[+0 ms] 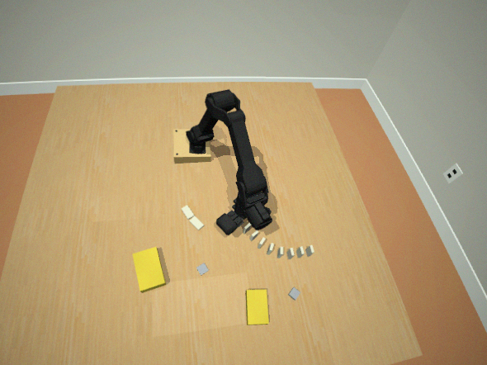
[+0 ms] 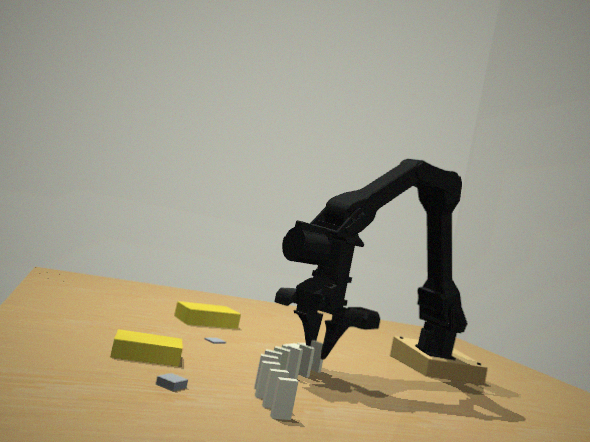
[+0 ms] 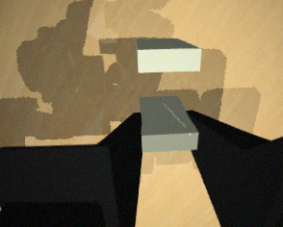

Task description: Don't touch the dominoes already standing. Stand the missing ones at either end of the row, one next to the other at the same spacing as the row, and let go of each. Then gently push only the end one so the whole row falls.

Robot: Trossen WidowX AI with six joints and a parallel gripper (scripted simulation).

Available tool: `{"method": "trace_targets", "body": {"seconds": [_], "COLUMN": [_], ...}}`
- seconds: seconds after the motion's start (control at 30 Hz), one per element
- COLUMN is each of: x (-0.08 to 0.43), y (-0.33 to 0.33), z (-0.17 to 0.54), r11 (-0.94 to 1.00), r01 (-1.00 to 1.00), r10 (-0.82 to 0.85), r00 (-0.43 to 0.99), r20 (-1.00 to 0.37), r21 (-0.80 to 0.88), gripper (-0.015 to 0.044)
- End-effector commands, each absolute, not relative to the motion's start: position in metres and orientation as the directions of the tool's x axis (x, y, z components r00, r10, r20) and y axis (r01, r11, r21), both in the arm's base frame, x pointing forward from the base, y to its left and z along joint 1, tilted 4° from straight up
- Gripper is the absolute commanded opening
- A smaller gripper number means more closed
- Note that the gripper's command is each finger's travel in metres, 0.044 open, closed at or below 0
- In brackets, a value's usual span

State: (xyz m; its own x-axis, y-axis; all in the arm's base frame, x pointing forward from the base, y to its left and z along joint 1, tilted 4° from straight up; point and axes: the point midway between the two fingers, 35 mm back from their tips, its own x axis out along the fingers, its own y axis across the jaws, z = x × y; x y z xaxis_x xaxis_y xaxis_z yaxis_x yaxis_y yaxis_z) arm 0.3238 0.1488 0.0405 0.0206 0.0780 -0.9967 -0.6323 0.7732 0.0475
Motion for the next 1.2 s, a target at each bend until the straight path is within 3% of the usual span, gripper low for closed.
{"method": "trace_targets", "body": {"seconds": [0.0,0.4,0.53,0.83,1.17], "x": [0.324,0.324,0.326,0.322,0.325], "y": [0.149,0.149,0.149,0.139,0.129], "z": [0.04,0.04,0.049,0.17,0.166], "r11": [0.776,0.776,0.776,0.773,0.771], "r01": [-0.629,-0.629,-0.629,-0.632,-0.635], "r10": [0.081,0.081,0.081,0.078,0.077], "r00": [0.02,0.02,0.021,0.021,0.022], "r20": [-0.996,-0.996,-0.996,-0.997,-0.997], "r21": [0.051,0.051,0.05,0.047,0.046], "gripper": [0.0133,0.044,0.044,0.044,0.044]}}
